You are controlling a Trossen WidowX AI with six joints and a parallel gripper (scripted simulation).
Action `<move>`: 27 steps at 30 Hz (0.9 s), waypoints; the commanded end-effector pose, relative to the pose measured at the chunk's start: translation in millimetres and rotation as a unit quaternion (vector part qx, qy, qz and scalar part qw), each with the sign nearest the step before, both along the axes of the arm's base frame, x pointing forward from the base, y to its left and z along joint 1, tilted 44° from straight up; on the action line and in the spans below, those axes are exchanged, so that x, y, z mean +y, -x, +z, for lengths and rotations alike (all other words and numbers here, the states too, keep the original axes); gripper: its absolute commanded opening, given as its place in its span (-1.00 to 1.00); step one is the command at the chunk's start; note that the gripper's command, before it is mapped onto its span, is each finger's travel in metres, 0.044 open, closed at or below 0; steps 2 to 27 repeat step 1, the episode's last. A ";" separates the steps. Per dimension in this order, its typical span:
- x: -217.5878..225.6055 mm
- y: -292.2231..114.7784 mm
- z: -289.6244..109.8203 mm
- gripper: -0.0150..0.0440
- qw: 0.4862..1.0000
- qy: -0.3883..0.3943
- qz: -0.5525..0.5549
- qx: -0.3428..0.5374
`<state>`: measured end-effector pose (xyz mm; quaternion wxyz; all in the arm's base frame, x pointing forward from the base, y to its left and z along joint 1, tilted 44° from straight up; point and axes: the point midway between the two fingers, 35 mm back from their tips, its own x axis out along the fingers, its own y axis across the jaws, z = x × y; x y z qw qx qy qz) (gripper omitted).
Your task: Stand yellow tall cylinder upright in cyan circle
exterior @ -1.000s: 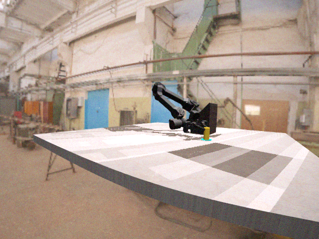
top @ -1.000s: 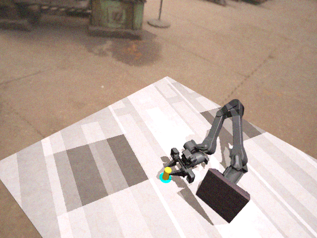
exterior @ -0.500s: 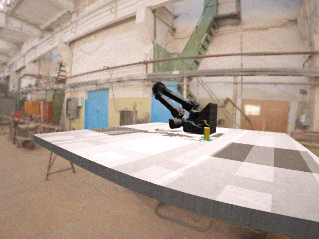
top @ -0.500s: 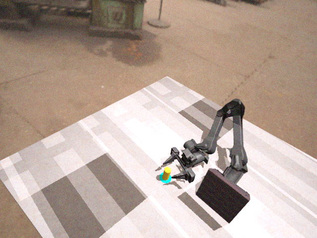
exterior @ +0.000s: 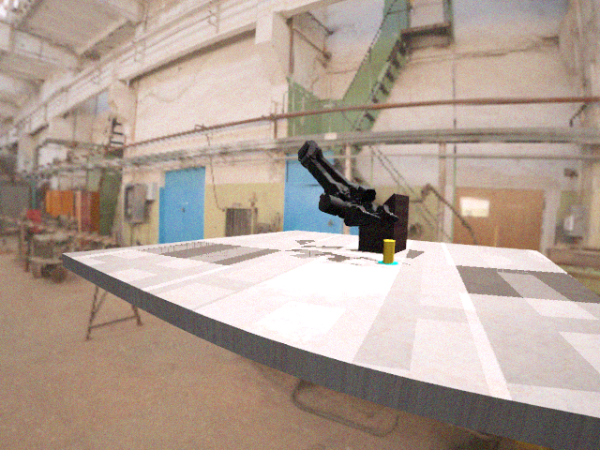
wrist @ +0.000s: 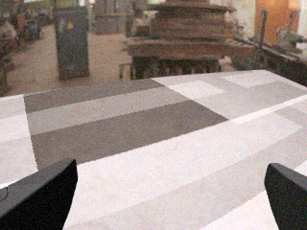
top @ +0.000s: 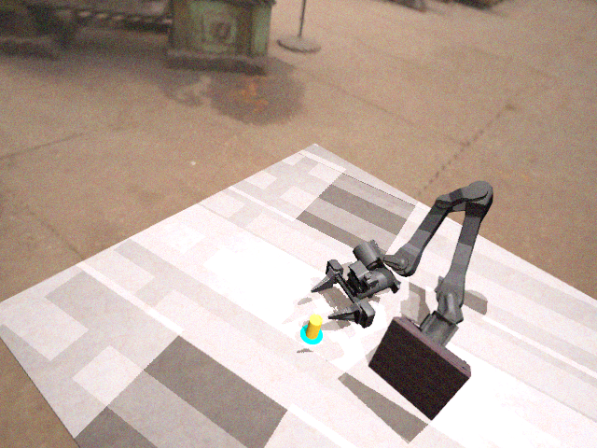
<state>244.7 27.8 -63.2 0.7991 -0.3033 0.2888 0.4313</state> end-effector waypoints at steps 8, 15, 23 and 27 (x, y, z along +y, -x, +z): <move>11.2 0.7 9.5 0.86 1.000 -0.001 0.003 -0.006; 11.2 0.7 9.5 0.86 1.000 -0.001 0.003 -0.006; 11.2 0.7 9.5 0.86 1.000 -0.001 0.003 -0.006; 11.2 0.7 9.5 0.86 1.000 -0.001 0.003 -0.006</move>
